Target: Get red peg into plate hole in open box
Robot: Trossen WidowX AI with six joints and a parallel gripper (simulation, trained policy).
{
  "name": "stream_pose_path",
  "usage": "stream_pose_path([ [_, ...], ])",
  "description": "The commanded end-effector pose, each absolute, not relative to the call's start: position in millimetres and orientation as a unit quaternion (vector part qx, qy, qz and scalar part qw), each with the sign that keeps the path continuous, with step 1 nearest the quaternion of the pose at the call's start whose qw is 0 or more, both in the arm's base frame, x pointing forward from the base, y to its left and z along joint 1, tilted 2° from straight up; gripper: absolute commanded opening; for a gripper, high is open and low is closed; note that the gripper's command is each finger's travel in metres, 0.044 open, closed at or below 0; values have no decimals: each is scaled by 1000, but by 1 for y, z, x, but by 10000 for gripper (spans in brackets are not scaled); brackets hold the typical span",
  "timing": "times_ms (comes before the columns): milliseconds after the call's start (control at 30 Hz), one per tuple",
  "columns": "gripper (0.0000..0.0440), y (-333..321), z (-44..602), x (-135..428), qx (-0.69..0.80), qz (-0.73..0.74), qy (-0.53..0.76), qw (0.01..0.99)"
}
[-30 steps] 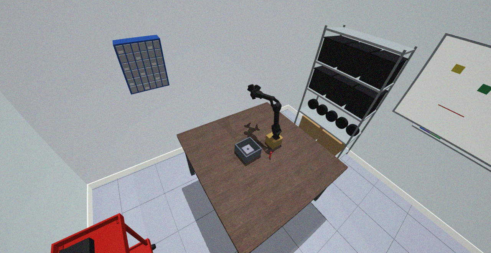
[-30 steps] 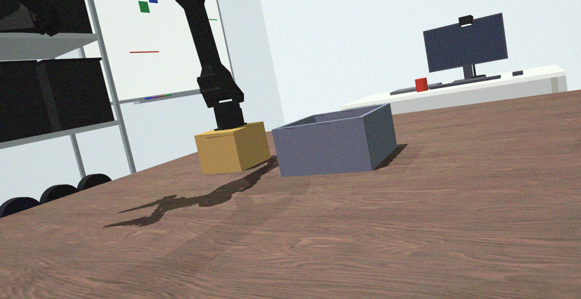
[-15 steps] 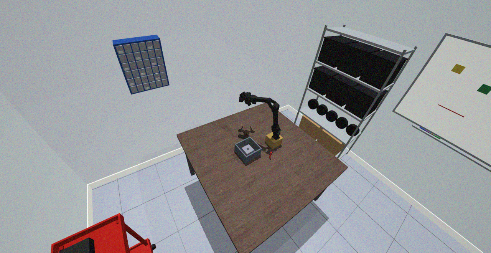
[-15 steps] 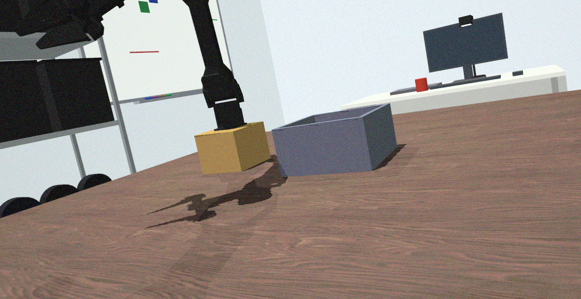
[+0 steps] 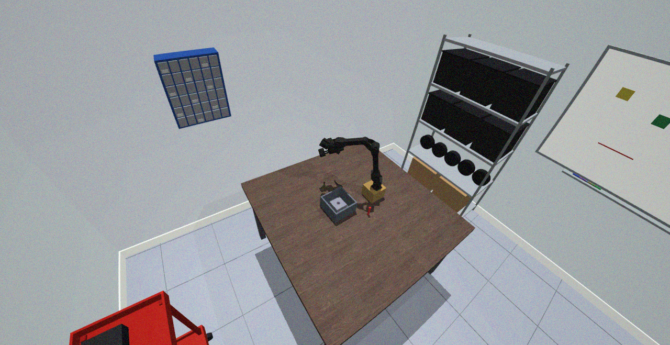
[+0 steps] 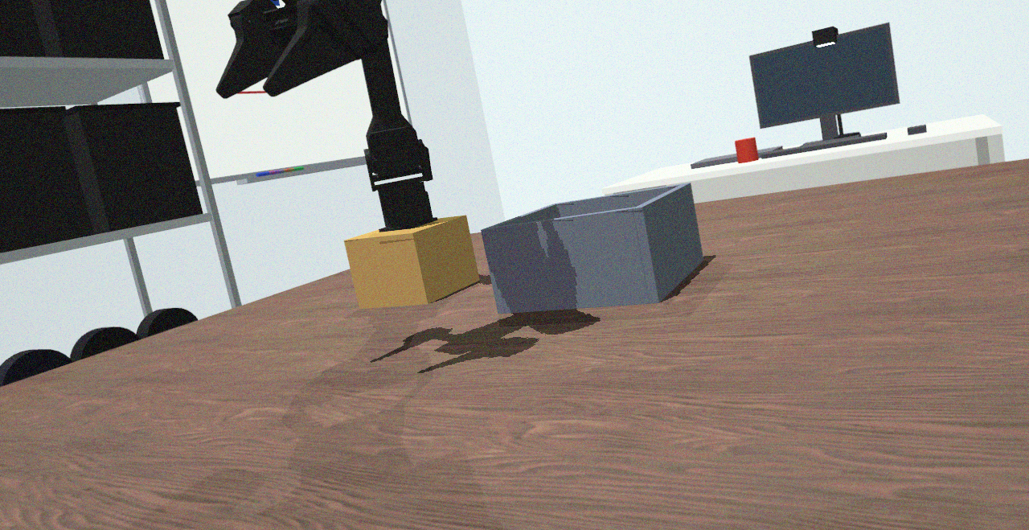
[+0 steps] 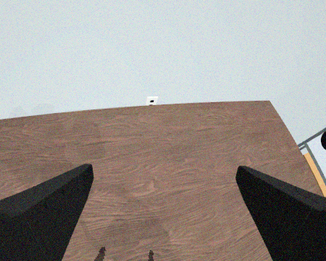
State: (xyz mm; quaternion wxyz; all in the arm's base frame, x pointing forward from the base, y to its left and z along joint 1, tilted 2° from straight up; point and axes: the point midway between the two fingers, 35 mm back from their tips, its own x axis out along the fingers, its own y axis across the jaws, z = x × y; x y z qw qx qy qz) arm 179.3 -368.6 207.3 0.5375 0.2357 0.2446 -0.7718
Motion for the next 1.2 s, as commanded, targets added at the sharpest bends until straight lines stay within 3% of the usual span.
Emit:
stream_pose_path([
  [0, 440, -338, 197, 210, 231, -730, 295, 571],
  [567, 440, -172, 170, 295, 210, -543, 459, 671],
  [1167, 440, -5, 148, 270, 190, -407, 596, 666],
])
